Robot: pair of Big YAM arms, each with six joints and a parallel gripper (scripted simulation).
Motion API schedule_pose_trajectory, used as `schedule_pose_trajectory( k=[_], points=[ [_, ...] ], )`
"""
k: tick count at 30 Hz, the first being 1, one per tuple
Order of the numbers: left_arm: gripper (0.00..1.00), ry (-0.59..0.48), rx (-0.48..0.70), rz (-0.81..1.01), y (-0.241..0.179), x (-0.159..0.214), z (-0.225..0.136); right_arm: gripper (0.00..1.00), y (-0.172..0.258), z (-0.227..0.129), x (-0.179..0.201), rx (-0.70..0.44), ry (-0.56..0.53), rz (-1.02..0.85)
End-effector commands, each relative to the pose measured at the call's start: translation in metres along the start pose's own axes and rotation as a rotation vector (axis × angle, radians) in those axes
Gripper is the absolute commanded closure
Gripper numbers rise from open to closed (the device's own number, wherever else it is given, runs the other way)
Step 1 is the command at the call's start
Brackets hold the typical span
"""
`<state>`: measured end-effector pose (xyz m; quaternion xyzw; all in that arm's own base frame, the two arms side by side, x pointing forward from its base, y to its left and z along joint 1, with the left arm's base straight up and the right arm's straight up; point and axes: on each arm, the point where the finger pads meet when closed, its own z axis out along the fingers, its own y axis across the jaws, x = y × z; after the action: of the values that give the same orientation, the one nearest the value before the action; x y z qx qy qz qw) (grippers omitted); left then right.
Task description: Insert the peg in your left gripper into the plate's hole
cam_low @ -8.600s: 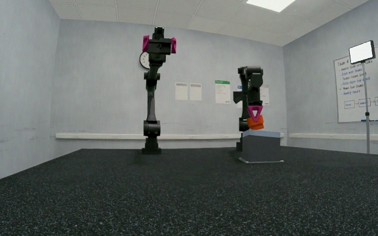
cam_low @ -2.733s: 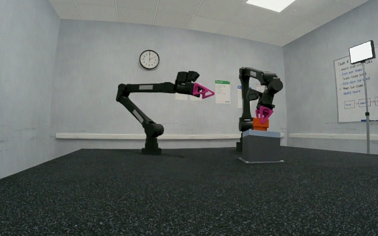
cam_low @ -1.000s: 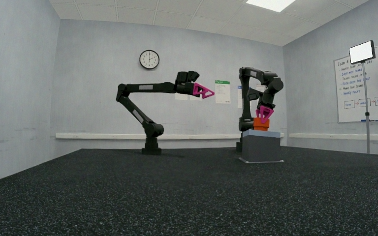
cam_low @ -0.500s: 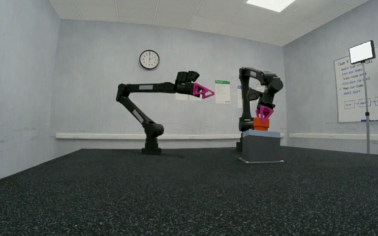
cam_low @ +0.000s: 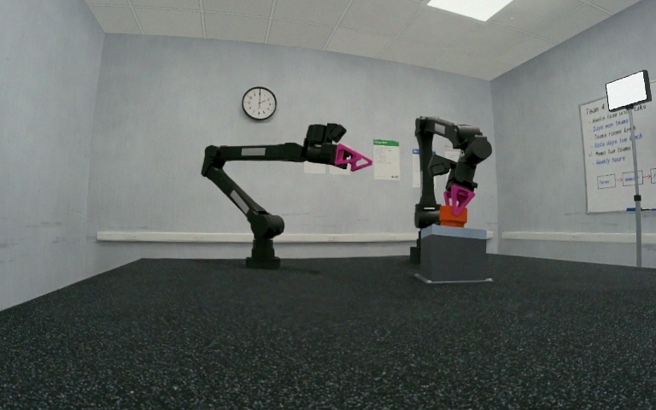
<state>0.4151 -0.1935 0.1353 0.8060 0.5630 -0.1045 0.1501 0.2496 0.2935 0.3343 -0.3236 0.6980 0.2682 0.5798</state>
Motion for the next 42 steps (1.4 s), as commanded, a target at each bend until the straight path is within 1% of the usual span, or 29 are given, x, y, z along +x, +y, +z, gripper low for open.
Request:
schedule_pose_trajectory(
  k=[1, 2, 3, 5, 6, 9, 10, 11, 14, 15, 22, 23, 25, 34, 35, 36, 37, 38, 42],
  points=[
    [0.6, 0.0, -0.014, 0.001, 0.019, 0.003, -0.014, 0.0, 0.0, -0.001, -0.018, 0.002, -0.034, 0.001],
    [0.6, 0.0, 0.0, -0.015, 0.011, 0.005, -0.005, 0.0, 0.0, -0.001, -0.018, 0.002, -0.034, 0.001],
    [0.6, 0.001, -0.016, -0.004, 0.011, -0.002, -0.011, 0.0, 0.0, -0.001, -0.018, 0.002, -0.034, 0.001],
    [0.6, 0.003, -0.02, -0.009, 0.012, -0.002, -0.009, 0.0, 0.0, -0.001, -0.018, 0.002, -0.034, 0.001],
    [0.6, 0.003, -0.011, -0.014, 0.012, 0.001, -0.001, 0.0, 0.0, -0.001, -0.018, 0.002, -0.034, 0.001],
    [0.6, 0.004, -0.017, -0.004, 0.013, -0.001, 0.008, 0.0, 0.0, -0.001, -0.018, 0.002, -0.034, 0.001],
    [0.6, 0.004, -0.031, 0.003, 0.013, -0.004, 0.005, 0.0, 0.0, -0.001, -0.018, 0.002, -0.034, 0.001],
    [0.6, 0.004, -0.013, -0.003, 0.002, -0.002, 0.014, 0.0, 0.0, -0.001, -0.018, 0.002, -0.034, 0.001],
    [0.6, 0.004, -0.011, -0.003, 0.003, 0.0, 0.019, 0.0, 0.0, -0.001, -0.018, 0.002, -0.034, 0.001],
    [0.6, 0.005, -0.024, -0.008, 0.013, 0.004, 0.018, 0.0, 0.0, -0.001, -0.018, 0.002, -0.034, 0.001],
    [0.6, 0.003, -0.015, 0.008, 0.009, 0.002, 0.032, 0.0, 0.0, -0.001, -0.018, 0.002, -0.034, 0.001],
    [0.6, 0.005, -0.056, 0.019, 0.023, 0.001, 0.009, 0.0, 0.0, -0.001, -0.018, 0.002, -0.034, 0.001],
    [0.6, 0.005, -0.051, 0.013, 0.024, 0.004, -0.004, 0.0, 0.0, -0.001, -0.018, 0.002, -0.034, 0.001],
    [0.6, 0.005, -0.051, 0.007, 0.024, 0.004, -0.004, 0.0, 0.0, -0.001, -0.018, 0.002, -0.034, 0.001],
    [0.49, 0.005, -0.051, 0.007, 0.024, 0.004, -0.004, 0.0, 0.0, -0.001, -0.018, 0.002, -0.034, 0.001],
    [0.43, 0.005, -0.051, 0.006, 0.024, 0.004, -0.004, 0.0, 0.0, -0.001, -0.018, 0.002, -0.034, 0.001],
    [0.32, 0.004, -0.031, 0.002, 0.013, 0.007, 0.002, 0.0, 0.0, -0.001, -0.018, 0.002, -0.034, 0.001],
    [0.3, 0.005, -0.056, 0.015, 0.013, 0.003, -0.01, 0.0, 0.0, -0.001, -0.018, 0.002, -0.034, 0.001],
    [0.3, 0.005, -0.089, 0.027, 0.012, 0.0, -0.026, 0.0, 0.0, -0.001, -0.018, 0.002, -0.034, 0.001]
  ],
)
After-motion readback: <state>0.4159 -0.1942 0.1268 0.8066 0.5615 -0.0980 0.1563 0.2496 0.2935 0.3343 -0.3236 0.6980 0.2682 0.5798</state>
